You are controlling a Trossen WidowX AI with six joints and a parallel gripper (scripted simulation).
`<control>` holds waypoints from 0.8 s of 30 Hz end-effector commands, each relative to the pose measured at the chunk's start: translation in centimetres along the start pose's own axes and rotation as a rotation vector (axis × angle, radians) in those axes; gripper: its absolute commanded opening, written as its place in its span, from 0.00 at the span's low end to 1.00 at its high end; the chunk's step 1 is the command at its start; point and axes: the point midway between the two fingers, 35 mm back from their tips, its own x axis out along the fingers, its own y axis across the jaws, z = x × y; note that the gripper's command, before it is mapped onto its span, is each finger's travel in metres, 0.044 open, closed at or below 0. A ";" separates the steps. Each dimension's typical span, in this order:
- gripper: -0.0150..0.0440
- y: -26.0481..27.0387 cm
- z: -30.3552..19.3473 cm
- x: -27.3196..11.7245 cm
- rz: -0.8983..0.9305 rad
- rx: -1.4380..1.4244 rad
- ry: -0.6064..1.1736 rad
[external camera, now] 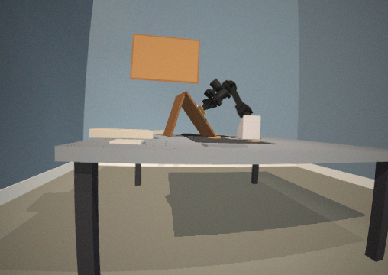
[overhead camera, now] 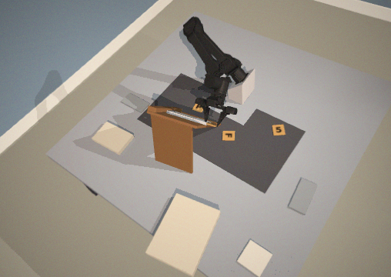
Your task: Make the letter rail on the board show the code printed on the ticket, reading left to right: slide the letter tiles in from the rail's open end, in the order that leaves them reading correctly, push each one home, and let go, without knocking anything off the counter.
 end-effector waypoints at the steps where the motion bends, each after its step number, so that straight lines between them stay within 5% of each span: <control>1: 0.25 -0.3 -0.1 -0.1 0.003 -0.003 -0.001; 24: 0.25 -1.5 -0.1 -0.1 0.003 -0.003 -0.001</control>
